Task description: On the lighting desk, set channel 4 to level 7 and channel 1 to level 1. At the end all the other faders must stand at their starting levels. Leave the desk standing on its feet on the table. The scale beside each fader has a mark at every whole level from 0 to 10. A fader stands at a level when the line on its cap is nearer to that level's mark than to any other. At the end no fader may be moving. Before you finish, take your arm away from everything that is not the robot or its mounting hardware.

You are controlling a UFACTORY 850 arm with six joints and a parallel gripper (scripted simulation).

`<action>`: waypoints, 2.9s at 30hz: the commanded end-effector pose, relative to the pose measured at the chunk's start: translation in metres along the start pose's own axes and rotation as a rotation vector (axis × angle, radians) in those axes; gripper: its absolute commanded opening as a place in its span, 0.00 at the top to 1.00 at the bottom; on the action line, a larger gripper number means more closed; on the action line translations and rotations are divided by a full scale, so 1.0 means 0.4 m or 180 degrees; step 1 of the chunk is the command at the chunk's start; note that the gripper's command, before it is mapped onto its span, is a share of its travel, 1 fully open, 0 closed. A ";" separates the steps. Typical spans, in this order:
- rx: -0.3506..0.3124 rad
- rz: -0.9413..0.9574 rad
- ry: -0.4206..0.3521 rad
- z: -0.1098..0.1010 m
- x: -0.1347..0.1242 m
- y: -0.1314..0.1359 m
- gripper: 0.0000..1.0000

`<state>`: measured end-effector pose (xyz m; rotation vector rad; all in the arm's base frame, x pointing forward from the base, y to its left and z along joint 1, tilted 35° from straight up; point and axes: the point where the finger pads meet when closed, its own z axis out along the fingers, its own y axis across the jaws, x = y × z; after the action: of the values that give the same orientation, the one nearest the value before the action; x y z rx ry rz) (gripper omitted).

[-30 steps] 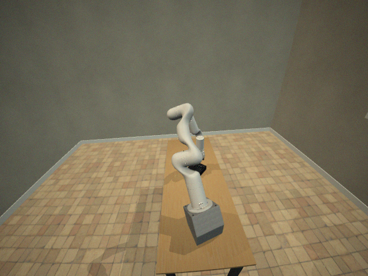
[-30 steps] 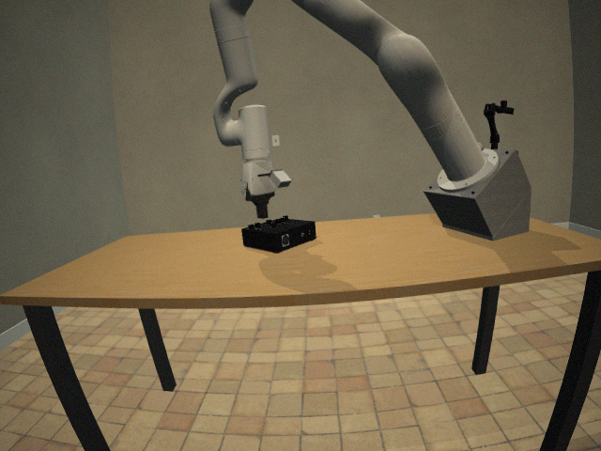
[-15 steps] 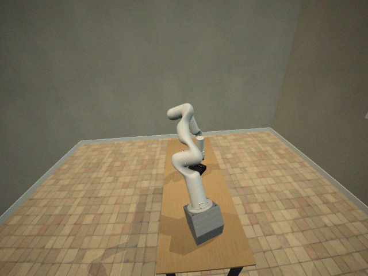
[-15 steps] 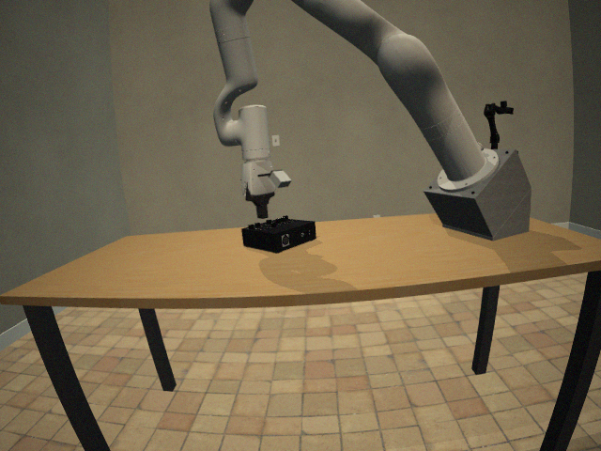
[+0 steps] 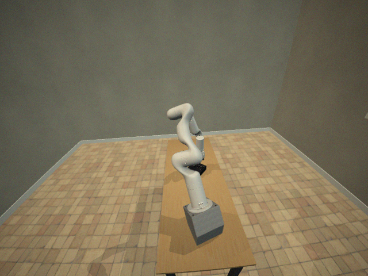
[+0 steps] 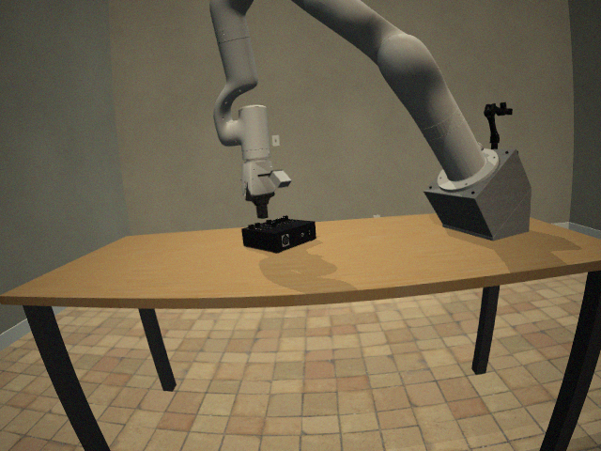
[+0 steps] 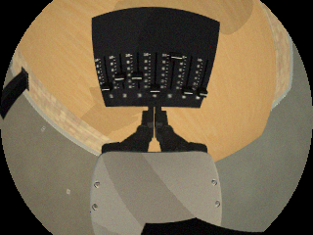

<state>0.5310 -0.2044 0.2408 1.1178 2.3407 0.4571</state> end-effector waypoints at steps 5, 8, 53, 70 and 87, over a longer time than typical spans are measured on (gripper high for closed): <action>-0.0002 -0.0001 -0.0004 -0.001 -0.002 0.001 1.00; -0.0002 -0.0001 -0.0004 -0.001 -0.002 0.001 1.00; -0.0002 -0.0001 -0.0004 -0.001 -0.003 0.002 1.00; -0.0002 -0.0001 -0.0004 0.007 -0.003 0.002 1.00; -0.0002 -0.0001 -0.0004 0.028 -0.003 0.002 1.00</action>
<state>0.5380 -0.2038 0.2319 1.1179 2.3409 0.4570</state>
